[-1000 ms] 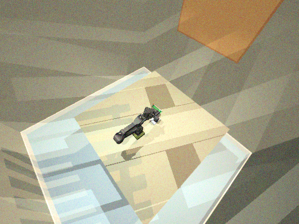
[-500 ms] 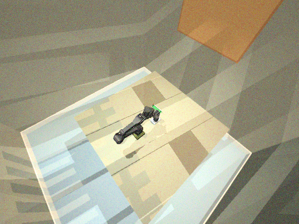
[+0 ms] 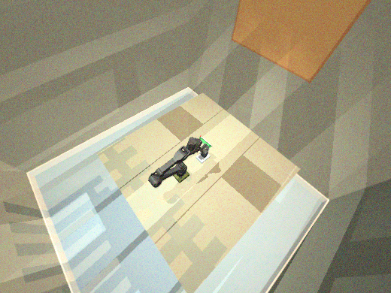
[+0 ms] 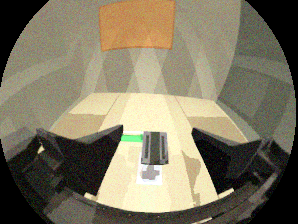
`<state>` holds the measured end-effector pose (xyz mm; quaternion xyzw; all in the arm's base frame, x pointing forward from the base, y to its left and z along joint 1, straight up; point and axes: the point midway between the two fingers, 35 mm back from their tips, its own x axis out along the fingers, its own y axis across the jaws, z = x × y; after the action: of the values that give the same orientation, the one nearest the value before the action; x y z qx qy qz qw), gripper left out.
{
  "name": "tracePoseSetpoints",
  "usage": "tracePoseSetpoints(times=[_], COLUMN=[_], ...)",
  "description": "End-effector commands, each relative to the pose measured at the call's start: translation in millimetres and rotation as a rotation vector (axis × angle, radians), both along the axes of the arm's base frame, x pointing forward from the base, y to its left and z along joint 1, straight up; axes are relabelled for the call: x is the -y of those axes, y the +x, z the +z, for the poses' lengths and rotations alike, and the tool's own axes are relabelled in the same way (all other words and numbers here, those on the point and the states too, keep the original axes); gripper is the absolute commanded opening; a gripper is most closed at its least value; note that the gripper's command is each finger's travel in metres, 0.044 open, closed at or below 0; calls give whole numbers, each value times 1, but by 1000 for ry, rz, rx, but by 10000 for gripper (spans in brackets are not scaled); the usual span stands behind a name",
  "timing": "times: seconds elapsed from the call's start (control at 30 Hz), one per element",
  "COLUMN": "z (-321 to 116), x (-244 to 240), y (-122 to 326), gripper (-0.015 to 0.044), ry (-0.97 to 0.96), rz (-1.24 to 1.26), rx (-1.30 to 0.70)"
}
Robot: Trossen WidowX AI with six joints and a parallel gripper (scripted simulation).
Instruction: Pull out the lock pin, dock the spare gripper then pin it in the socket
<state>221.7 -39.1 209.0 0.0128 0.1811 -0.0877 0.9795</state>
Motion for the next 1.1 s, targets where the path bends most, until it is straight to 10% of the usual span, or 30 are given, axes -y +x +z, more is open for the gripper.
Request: tracePoseSetpoints(times=[0.0, 0.4, 0.73, 1.07], z=[10, 16, 8, 11], x=[0, 0, -40, -84], y=[0, 0, 2, -10], gripper=[440, 440, 180, 180], ry=[0, 1, 30, 16], rz=[0, 0, 0, -15], rx=[1, -7, -97, -73])
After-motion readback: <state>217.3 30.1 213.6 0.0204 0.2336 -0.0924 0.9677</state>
